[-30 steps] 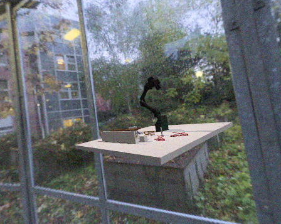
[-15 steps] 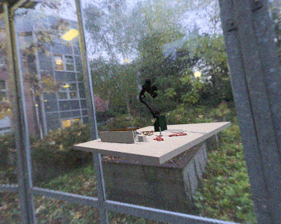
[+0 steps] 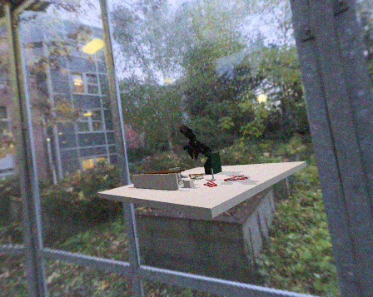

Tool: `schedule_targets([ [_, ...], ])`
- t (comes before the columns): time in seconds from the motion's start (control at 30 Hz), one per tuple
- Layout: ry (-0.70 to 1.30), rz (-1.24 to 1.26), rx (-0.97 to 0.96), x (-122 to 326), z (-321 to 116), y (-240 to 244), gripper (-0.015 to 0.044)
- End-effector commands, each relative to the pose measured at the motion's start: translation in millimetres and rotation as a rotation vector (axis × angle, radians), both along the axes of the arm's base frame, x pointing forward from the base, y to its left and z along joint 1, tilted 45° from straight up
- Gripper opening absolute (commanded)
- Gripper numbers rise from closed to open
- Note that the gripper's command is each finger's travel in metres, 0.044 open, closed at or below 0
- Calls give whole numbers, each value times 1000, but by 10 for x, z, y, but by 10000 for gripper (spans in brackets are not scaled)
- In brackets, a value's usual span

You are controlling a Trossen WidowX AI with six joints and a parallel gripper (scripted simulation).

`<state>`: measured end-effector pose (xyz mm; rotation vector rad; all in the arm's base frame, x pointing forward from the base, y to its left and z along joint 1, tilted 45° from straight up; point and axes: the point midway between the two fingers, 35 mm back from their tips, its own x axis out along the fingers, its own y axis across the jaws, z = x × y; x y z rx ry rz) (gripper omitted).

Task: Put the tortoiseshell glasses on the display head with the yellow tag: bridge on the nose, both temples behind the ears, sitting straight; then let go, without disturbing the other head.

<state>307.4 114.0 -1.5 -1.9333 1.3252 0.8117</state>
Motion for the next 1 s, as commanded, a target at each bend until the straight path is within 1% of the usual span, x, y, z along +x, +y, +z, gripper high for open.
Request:
schedule_targets([
  [0.0,106,-88,-105,-119,-325,-488,200],
  [0.1,181,-152,-164,-266,-533,-792,200],
  [0.2,186,-156,-168,-278,-547,-812,200],
  [0.3,186,-156,-168,-278,-547,-812,121],
  [0.6,186,-156,-168,-277,-558,-824,120],
  [0.97,186,-156,-167,-271,-671,-955,120],
])
